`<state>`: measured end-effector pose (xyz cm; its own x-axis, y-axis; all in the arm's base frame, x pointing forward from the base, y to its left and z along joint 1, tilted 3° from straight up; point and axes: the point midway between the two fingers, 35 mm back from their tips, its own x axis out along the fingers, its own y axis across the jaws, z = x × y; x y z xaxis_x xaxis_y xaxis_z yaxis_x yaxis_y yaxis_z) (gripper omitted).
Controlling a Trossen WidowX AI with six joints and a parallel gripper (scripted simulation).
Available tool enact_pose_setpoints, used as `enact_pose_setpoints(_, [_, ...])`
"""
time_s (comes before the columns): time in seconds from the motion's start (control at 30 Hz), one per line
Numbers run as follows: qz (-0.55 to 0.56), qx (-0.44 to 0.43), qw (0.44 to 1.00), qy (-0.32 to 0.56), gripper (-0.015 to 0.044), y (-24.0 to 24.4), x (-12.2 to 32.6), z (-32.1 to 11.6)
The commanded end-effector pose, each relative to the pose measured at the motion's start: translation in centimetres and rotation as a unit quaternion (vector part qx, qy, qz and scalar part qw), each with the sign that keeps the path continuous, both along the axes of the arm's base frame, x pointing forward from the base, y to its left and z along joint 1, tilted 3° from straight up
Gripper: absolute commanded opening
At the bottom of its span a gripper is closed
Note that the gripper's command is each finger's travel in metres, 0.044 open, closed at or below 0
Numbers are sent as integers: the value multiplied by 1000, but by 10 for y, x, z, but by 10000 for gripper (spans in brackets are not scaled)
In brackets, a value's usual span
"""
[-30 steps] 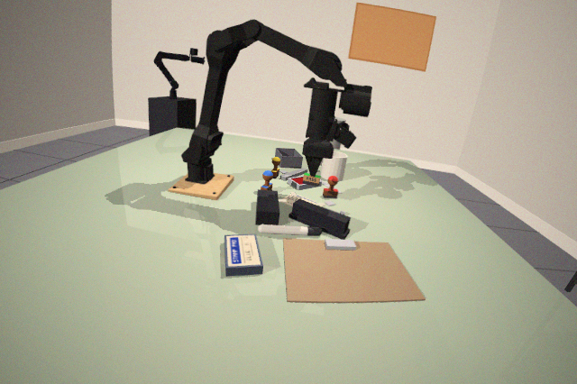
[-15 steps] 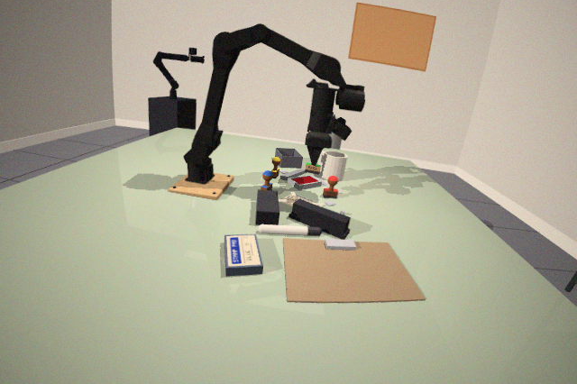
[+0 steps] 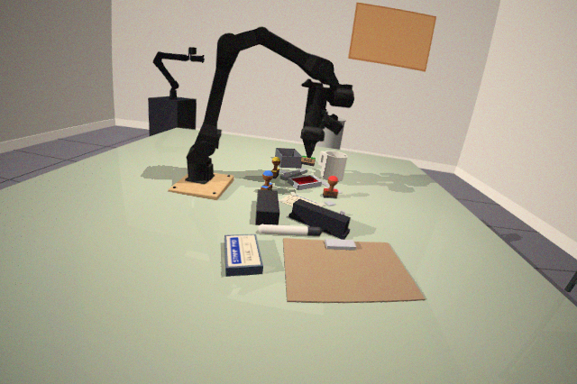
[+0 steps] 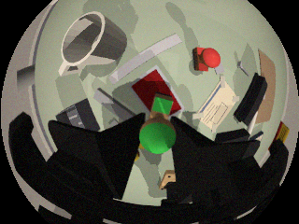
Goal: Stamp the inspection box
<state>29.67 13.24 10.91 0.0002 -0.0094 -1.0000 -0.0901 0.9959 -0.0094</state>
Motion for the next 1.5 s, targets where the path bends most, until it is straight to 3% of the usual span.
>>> enact_pose_setpoints(0.0, [-3,2,1000,1,0,4,-1,-1])
enact_pose_setpoints(1.47, [-2,3,1000,-1,0,3,0,-30])
